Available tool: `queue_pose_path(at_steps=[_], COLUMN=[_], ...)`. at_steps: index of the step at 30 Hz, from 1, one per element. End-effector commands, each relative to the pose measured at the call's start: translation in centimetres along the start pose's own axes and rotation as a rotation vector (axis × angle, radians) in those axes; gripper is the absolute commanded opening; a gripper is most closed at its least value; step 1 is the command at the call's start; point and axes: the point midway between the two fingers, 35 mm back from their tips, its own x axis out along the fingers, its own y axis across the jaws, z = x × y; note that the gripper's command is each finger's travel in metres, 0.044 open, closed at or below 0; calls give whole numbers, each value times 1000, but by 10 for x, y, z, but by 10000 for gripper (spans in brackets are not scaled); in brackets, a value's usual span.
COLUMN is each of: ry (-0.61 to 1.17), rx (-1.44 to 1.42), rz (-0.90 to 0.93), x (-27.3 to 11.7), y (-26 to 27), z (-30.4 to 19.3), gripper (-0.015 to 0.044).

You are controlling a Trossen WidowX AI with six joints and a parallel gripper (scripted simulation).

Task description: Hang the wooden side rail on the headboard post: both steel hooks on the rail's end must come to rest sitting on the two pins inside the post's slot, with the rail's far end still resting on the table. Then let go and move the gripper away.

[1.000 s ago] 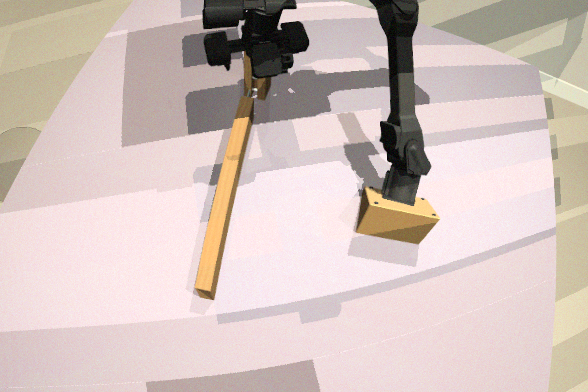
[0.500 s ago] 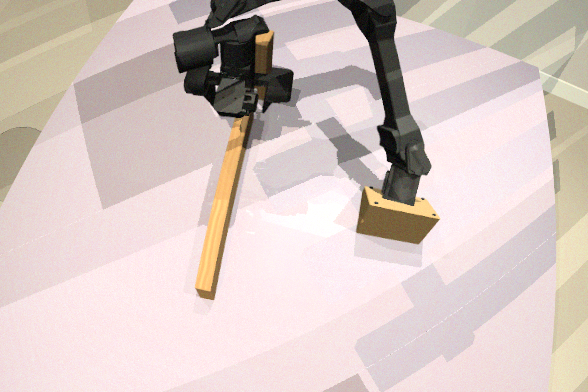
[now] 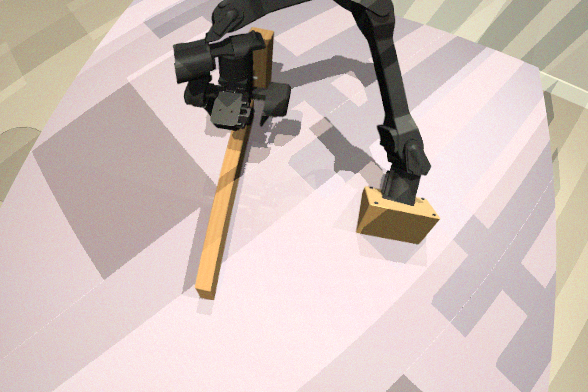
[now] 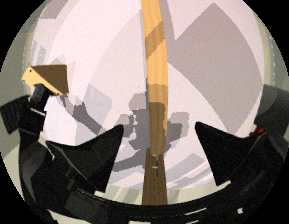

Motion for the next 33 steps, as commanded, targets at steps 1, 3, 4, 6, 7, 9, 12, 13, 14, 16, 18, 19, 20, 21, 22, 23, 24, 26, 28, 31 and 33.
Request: queue_pose_path(at_steps=[1,3,4,6,7,9,12,13,14,16,18,19,20,21,22,23,24,26,28,31,33], ry=[3,4,4,4,4,4,3,3,3,3,2,2,2,2,2,2,2,2,2,3,3], rx=[-4,-3,-3,-3,-3,-3,-3,-3,-3,-3,-3,-3,-3,-3,-3,-3,-3,-3,-3,-3,-3], rz=[-9,-9,-9,-9,-9,-9,-9,-9,-9,-9,-9,-9,-10,-10,-10,-10,-10,-10,-10,-10,-10], x=[7,14,16,17,17,19,24,26,27,30,34,35,37,38,40,42,43,46,50,54,58], y=[0,0,0,0,0,0,-1,-1,-1,-1,-2,-2,-2,-2,-2,-2,-2,-2,-2,-2,-2], z=[0,0,0,0,0,0,0,0,0,0,0,0,0,0,0,0,0,0,0,0,0], gripper=[440,440,440,440,440,440,440,440,440,440,440,440,440,440,440,440,440,440,440,440,440])
